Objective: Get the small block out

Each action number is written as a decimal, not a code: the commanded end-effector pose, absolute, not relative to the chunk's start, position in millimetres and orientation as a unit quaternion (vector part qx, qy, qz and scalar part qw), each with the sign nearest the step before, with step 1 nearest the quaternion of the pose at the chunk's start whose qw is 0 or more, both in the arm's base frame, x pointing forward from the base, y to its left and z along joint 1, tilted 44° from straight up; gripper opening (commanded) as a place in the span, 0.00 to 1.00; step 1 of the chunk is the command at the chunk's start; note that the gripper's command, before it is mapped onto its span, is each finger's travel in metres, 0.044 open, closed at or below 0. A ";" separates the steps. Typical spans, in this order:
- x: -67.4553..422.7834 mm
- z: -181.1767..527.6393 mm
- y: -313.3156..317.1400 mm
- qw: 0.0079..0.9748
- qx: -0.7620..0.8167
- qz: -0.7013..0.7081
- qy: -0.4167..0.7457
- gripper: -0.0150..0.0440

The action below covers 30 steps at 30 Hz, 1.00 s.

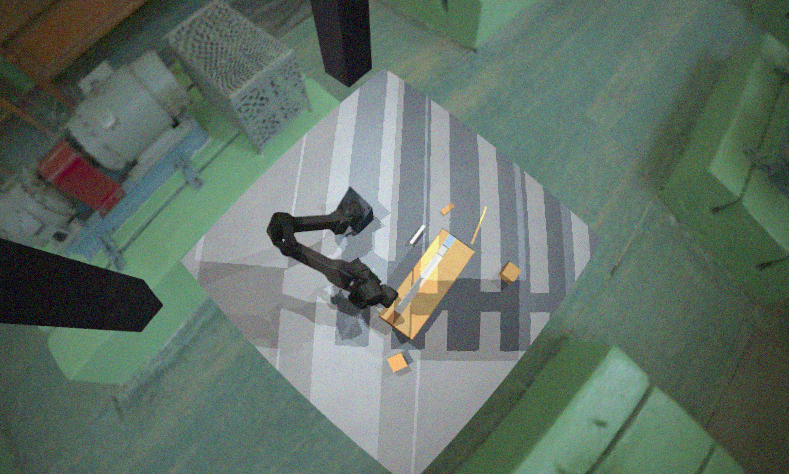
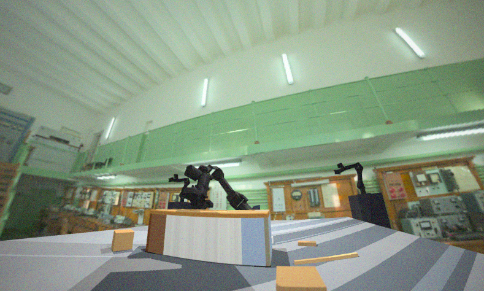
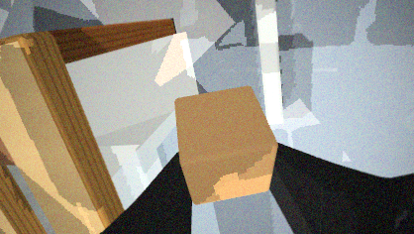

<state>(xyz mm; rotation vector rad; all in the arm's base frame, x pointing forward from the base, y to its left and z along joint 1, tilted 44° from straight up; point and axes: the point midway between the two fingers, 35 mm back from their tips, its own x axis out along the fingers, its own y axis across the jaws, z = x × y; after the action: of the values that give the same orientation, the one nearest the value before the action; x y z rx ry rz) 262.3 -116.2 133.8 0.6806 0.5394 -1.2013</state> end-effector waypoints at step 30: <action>249.3 135.2 -83.9 0.751 -0.247 -0.292 0.538 0.25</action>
<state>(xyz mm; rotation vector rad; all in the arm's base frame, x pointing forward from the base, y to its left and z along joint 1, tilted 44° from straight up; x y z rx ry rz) 250.2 -86.5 134.6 -0.4386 1.1347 -0.6935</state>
